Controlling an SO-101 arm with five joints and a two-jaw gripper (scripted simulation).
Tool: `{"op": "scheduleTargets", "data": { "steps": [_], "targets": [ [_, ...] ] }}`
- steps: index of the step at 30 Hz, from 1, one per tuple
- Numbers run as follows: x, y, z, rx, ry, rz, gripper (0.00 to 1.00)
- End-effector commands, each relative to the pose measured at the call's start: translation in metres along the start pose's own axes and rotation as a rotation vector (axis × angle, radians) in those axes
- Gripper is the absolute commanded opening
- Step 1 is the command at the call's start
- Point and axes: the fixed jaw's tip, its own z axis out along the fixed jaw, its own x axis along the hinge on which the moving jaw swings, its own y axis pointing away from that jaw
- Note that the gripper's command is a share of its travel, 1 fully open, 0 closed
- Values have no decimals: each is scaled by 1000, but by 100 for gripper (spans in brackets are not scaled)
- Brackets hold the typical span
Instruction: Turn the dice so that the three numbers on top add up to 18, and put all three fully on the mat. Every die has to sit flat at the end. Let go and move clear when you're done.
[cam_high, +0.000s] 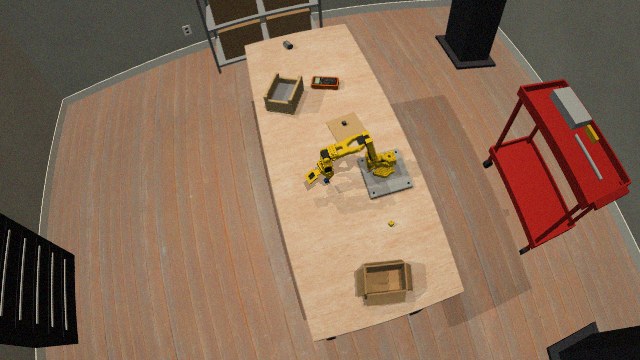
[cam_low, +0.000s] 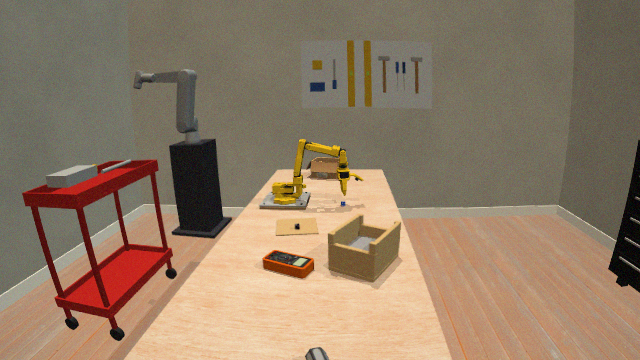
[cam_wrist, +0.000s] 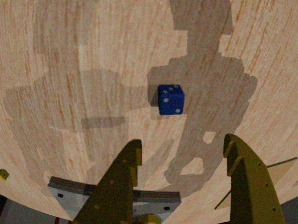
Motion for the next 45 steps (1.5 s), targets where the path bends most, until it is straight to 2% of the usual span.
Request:
{"op": "scheduleTargets", "data": {
  "steps": [1, 19, 27, 41, 45],
  "targets": [
    [3, 2, 5, -5, 24, -18, 25],
    [3, 2, 8, -5, 24, -18, 25],
    [3, 2, 15, -5, 24, -18, 25],
    [3, 2, 39, -5, 24, -18, 25],
    [4, 3, 42, -5, 24, -18, 25]
  ]
}}
